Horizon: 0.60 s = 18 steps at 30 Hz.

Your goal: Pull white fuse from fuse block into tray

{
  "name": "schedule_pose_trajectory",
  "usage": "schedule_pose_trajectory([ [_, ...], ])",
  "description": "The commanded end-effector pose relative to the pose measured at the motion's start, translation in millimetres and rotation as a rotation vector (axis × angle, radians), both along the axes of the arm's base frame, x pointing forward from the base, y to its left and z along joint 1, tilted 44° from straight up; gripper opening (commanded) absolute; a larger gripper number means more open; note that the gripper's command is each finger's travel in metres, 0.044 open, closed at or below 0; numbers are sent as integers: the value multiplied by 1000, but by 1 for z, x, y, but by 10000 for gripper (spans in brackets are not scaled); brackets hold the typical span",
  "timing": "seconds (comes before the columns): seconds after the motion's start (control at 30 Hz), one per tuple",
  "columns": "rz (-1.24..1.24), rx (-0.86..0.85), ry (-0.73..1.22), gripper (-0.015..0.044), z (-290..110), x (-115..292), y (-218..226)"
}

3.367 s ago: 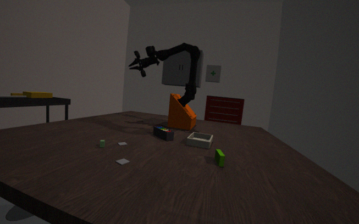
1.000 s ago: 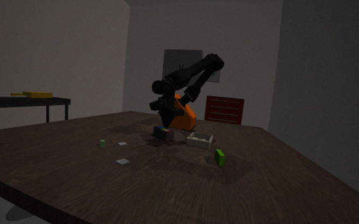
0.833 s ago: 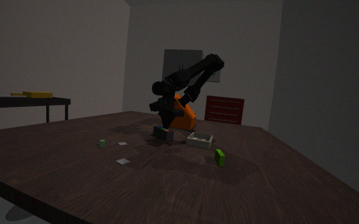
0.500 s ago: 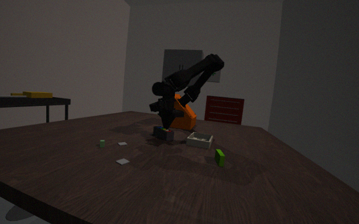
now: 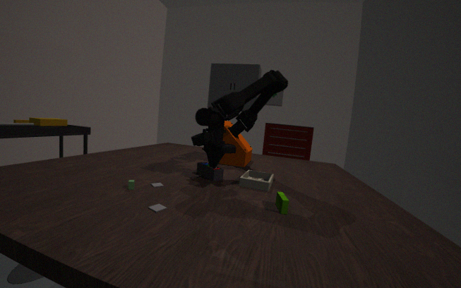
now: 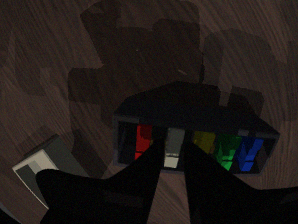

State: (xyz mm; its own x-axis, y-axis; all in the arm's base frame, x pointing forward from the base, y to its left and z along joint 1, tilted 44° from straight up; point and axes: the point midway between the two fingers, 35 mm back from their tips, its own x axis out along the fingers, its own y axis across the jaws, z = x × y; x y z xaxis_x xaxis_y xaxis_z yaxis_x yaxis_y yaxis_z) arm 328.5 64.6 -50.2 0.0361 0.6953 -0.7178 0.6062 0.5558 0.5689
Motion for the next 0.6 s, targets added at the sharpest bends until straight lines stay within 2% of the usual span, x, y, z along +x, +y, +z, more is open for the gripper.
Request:
schedule_pose_trajectory([
  [0.0,0,4,4,74,-1,-1,2],
  [0.43,1,0,2,1,-1,-1,1],
  [0.57,1,0,2,0,-1,-1,1],
])
